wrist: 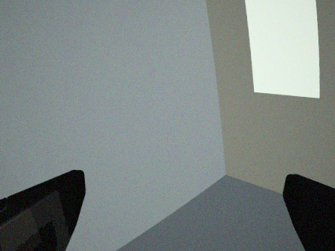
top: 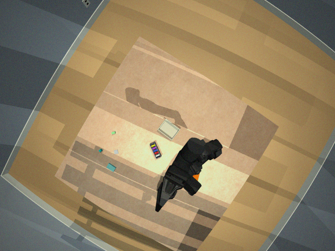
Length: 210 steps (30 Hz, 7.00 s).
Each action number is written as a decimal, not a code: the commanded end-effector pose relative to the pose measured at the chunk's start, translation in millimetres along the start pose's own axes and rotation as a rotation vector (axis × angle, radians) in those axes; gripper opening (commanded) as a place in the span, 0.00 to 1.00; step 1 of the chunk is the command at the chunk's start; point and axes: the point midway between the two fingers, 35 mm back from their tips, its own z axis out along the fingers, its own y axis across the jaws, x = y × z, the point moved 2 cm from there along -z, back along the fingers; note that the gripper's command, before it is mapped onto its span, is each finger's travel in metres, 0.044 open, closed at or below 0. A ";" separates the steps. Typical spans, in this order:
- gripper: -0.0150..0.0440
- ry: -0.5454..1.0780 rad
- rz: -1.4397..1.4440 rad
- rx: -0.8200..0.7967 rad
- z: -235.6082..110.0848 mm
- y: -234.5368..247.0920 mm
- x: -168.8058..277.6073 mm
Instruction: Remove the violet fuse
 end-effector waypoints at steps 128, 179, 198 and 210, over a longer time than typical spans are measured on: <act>0.32 2.260 0.914 -0.957 -363.3 476.1 197.3; 0.25 2.259 0.912 -0.960 -350.1 461.2 193.9; 0.25 2.260 0.911 -0.962 -344.2 454.2 191.8; 0.25 2.260 0.910 -0.963 -340.6 449.8 190.4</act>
